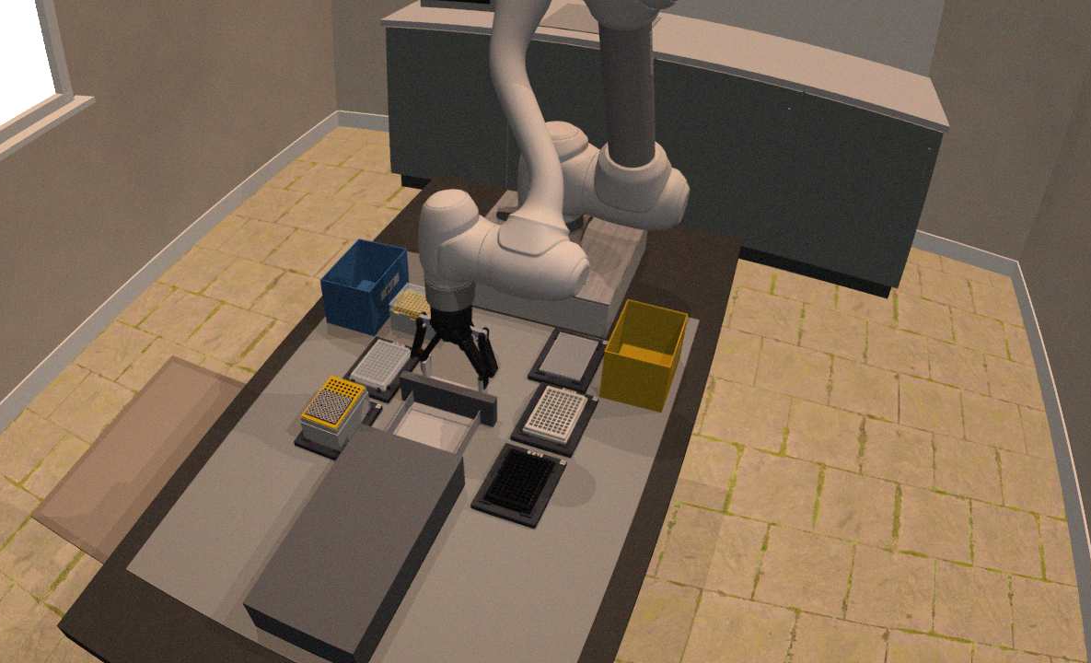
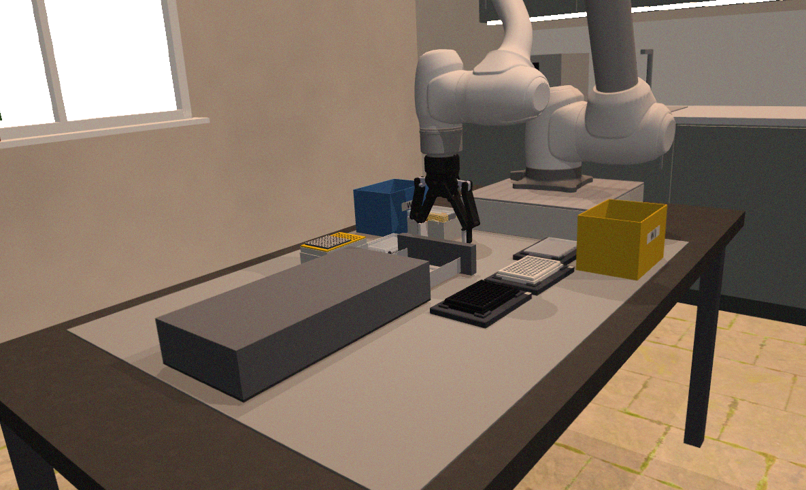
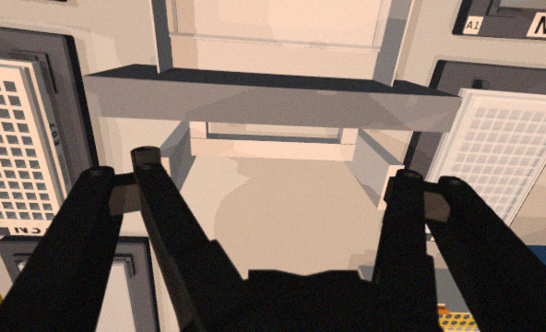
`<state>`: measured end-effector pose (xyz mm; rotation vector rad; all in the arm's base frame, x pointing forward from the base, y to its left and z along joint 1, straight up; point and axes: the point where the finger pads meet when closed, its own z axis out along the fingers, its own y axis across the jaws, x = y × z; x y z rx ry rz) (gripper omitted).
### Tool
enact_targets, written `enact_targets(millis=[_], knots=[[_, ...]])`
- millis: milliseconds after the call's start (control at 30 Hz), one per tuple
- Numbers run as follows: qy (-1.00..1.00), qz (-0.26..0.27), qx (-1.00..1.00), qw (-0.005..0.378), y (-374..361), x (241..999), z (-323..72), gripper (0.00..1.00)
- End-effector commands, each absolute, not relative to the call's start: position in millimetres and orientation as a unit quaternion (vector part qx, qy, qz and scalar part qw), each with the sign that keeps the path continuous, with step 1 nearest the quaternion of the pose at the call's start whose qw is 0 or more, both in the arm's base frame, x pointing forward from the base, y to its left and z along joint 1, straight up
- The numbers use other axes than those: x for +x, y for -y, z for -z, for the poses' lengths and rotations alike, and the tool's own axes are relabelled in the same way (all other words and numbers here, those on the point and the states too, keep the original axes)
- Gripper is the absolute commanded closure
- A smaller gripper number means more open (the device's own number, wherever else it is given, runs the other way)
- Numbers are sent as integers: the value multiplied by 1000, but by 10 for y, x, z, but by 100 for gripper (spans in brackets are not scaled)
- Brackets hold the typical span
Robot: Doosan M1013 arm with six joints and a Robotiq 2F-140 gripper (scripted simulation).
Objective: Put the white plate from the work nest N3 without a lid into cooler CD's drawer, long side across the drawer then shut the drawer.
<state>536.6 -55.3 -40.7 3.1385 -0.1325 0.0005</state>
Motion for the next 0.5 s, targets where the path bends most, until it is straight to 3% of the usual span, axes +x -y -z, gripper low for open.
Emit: enact_targets(millis=[0, 467], knots=[[42, 0, 999, 0, 550, 5333, 407, 100], [42, 0, 999, 0, 540, 5220, 407, 100]])
